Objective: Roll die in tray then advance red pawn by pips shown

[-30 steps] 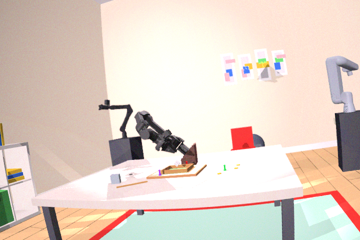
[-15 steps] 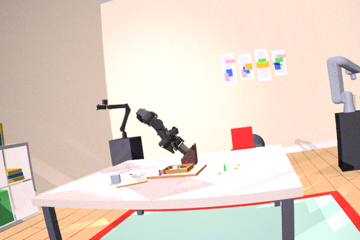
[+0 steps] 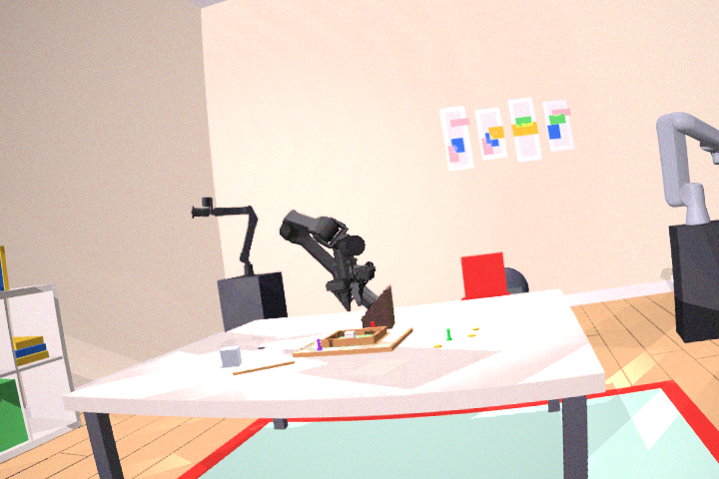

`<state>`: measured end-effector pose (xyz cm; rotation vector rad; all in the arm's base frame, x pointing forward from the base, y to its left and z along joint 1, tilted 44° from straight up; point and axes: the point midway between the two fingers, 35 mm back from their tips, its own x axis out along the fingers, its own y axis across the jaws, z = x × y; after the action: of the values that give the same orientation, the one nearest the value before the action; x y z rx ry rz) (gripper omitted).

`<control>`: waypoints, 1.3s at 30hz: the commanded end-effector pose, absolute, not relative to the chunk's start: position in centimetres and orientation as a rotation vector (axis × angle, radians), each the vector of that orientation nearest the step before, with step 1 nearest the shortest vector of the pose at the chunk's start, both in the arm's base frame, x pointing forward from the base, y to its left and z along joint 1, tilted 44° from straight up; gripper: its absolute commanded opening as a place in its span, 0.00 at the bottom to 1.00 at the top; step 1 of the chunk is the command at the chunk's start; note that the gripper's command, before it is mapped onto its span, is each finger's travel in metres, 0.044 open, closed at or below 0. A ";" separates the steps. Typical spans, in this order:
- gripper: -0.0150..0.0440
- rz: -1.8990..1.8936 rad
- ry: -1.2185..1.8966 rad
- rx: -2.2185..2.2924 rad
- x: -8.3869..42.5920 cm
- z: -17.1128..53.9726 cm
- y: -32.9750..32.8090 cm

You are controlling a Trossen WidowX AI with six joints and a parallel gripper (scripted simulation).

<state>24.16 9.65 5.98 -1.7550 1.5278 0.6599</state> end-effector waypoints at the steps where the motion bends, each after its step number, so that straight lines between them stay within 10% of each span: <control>1: 0.69 0.416 1.534 -1.539 22.5 5.2 9.8; 15: 0.59 -0.454 1.330 -0.643 17.1 2.5 8.9; 39: 0.59 -0.834 1.076 -0.131 14.6 1.4 7.5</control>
<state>14.95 7.57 1.48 -0.2407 1.1238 -0.7840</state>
